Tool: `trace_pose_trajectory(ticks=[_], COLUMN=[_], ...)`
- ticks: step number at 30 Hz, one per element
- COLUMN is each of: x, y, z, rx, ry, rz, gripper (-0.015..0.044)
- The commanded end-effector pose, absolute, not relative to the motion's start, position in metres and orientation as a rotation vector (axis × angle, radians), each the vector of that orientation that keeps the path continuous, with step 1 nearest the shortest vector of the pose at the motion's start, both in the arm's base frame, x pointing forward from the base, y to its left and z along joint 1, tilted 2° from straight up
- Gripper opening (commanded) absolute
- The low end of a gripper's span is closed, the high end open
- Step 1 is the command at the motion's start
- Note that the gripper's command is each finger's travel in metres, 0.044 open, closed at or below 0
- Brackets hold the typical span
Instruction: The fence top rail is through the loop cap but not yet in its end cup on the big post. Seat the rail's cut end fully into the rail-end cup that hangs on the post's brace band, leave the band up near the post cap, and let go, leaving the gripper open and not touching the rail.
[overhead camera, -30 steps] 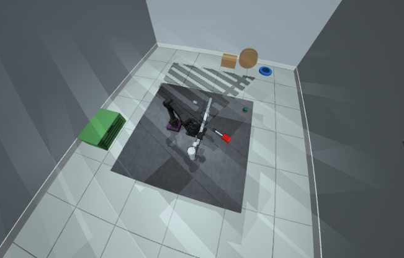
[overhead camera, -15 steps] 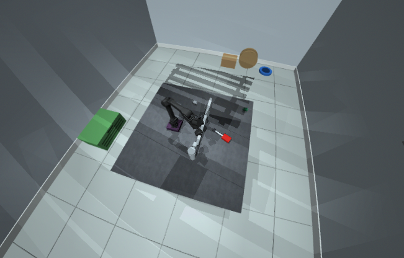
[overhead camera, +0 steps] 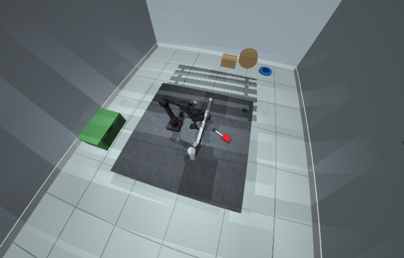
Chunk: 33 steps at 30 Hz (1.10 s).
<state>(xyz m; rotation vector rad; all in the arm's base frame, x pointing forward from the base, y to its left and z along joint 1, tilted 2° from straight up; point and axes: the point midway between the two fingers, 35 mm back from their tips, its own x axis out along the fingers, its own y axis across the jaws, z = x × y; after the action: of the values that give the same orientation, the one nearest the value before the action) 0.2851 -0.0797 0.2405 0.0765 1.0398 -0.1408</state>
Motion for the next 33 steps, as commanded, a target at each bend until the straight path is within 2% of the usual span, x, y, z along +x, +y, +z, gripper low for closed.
trace_pose_trajectory(ticks=[1,6,10,18,25,33], x=[0.282,0.282,0.287,0.298,0.300,0.300], y=[-0.076,-0.076,-0.076,-0.073,-0.069,-0.069], z=[0.252,0.251,0.237,0.183,0.141,0.140], rx=[0.148,0.134,-0.047,-0.668,-1.092,-1.102], ry=[1.012,1.018,1.095,1.268,1.229,1.225], rz=[-0.196,-0.187,-0.066,0.503,1.073,1.089], gripper=[0.0440,0.0440,0.0440,0.0440,0.0440,0.0440])
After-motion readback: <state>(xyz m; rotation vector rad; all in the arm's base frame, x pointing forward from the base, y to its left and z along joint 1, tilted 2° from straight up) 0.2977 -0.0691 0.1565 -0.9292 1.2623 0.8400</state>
